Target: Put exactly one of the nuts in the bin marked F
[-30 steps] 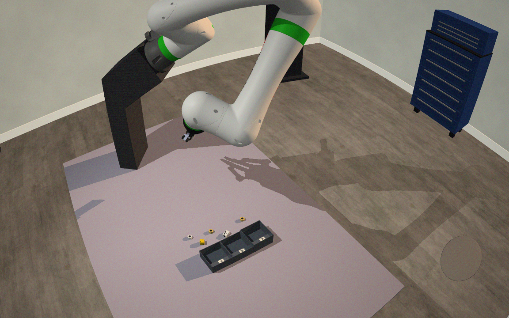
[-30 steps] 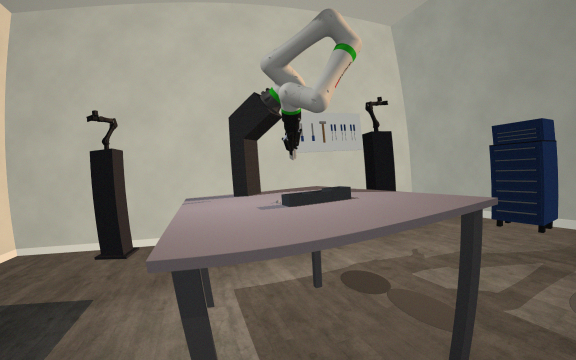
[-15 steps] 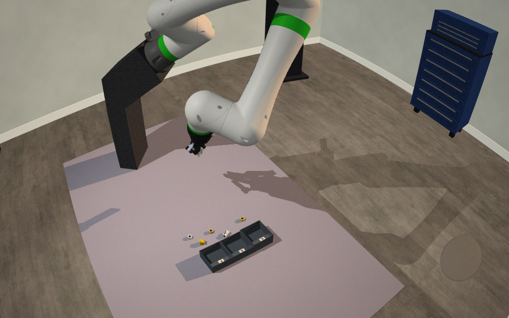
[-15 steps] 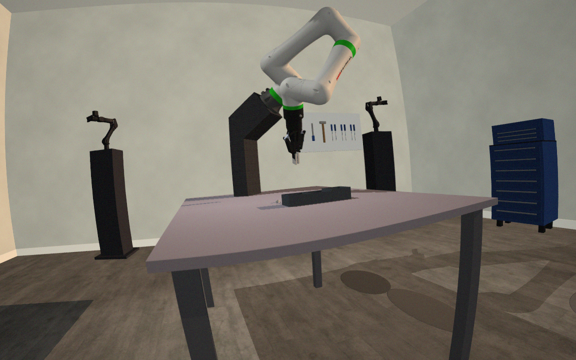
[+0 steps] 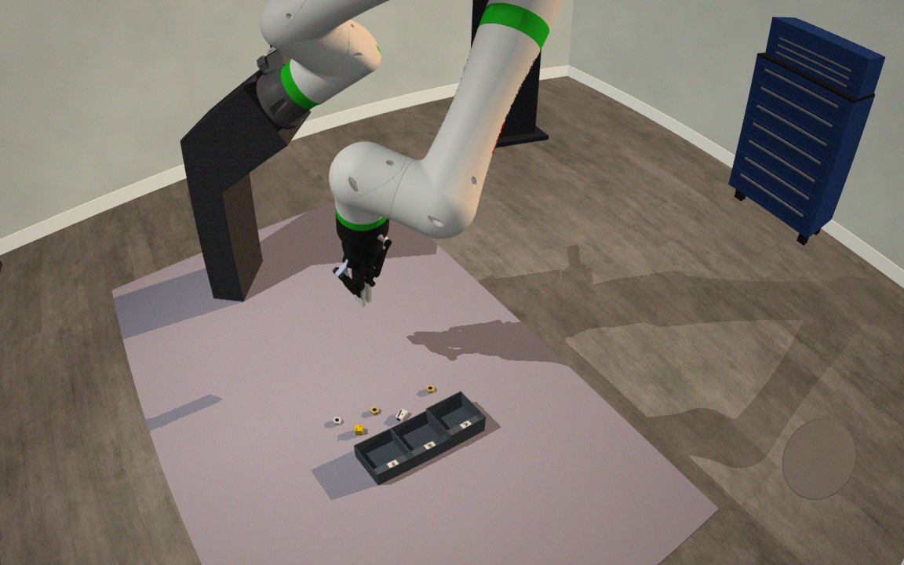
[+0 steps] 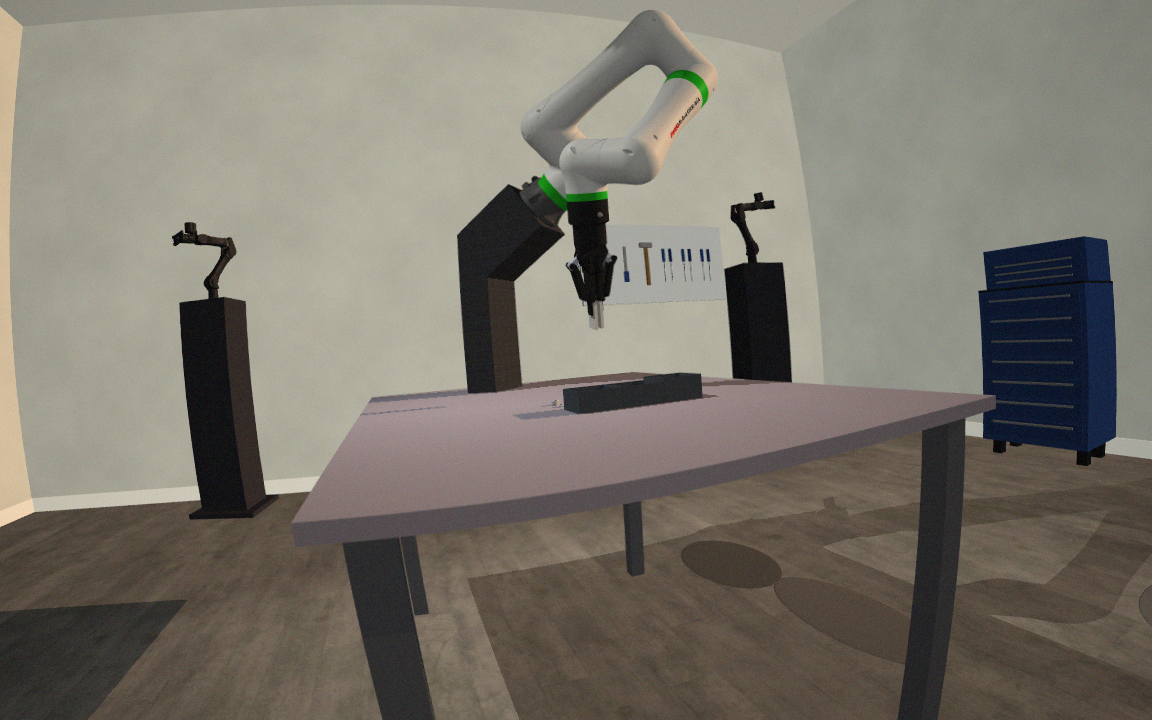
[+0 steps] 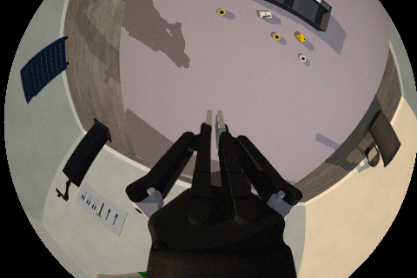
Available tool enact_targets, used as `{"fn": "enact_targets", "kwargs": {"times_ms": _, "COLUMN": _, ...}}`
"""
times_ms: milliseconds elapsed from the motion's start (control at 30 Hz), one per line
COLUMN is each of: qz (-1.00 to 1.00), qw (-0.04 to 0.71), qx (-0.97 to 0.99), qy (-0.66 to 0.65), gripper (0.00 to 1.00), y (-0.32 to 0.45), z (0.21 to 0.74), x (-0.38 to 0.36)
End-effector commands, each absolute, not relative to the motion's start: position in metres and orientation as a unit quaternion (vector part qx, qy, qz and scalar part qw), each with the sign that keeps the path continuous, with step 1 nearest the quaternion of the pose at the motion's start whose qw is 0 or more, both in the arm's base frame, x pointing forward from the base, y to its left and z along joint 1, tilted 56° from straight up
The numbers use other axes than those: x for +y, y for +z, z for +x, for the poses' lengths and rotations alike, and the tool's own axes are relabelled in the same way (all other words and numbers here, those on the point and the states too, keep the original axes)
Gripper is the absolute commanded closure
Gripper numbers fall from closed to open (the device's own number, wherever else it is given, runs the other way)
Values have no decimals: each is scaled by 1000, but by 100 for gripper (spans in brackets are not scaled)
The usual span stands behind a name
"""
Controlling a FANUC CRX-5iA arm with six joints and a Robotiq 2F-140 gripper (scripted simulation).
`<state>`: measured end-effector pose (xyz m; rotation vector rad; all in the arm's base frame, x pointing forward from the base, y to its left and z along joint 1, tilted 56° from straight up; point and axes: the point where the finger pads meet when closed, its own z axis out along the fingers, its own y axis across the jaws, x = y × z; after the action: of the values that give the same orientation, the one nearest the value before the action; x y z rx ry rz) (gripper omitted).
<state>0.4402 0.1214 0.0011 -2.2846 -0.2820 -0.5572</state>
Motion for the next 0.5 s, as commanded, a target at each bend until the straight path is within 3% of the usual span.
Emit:
{"fn": "enact_targets", "kwargs": {"times_ms": 0, "qz": -895, "qw": 370, "qx": -87, "qy": -233, "gripper": 95, "y": 13, "z": 462, "x": 107}}
{"fn": "enact_targets", "kwargs": {"times_ms": 467, "qz": -889, "qw": 353, "qx": 5, "qy": -290, "gripper": 95, "y": 48, "z": 513, "x": 60}}
